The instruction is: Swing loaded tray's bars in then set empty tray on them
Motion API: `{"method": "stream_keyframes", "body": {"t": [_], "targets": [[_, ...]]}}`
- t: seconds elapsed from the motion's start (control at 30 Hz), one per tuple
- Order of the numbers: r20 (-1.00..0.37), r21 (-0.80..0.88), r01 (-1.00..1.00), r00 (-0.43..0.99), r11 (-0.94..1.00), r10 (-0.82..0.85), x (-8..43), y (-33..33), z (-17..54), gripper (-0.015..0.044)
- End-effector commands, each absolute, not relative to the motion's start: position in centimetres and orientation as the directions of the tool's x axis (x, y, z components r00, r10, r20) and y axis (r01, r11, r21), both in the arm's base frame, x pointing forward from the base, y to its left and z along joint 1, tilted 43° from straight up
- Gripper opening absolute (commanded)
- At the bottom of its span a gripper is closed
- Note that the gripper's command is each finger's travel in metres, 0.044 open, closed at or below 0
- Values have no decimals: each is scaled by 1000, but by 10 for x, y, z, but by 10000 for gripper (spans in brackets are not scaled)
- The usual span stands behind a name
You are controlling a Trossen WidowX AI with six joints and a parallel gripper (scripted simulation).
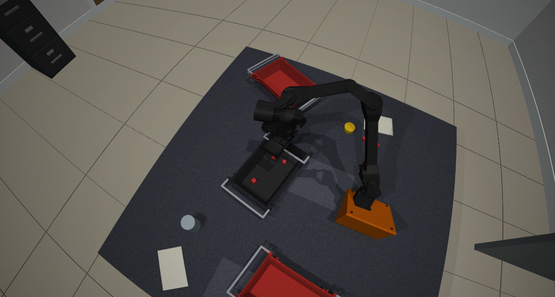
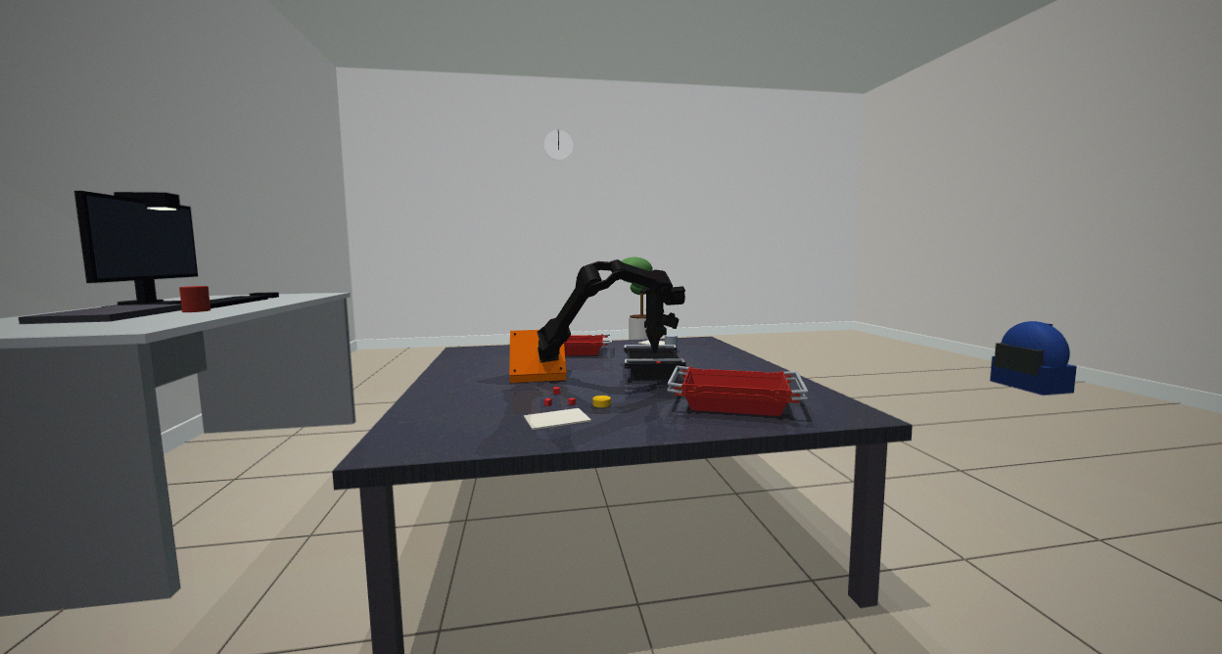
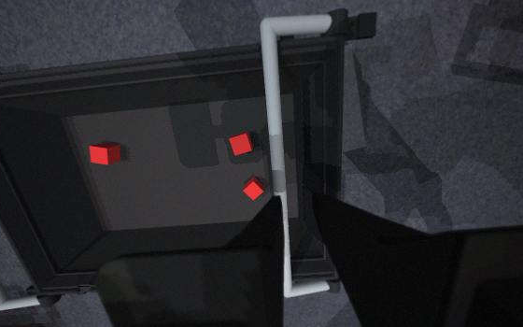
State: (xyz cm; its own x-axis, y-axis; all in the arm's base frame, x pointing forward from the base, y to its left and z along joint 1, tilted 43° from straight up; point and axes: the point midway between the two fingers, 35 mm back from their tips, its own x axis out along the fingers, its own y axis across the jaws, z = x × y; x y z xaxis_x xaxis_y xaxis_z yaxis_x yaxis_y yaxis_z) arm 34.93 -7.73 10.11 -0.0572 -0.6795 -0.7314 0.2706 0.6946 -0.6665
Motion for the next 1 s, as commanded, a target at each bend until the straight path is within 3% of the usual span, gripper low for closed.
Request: {"method": "stream_keyframes", "body": {"t": [0.0,0.33,0.67,0.97], "targets": [[-731,-667,268,-58,695,-679,349,-78,100,85],[-731,-668,266,-62,695,-679,355,-68,101,85],[-745,-652,270,-55,709,-664,418,34,15,85],[-739,-658,277,-57,700,-672,421,114,-71,85]]}}
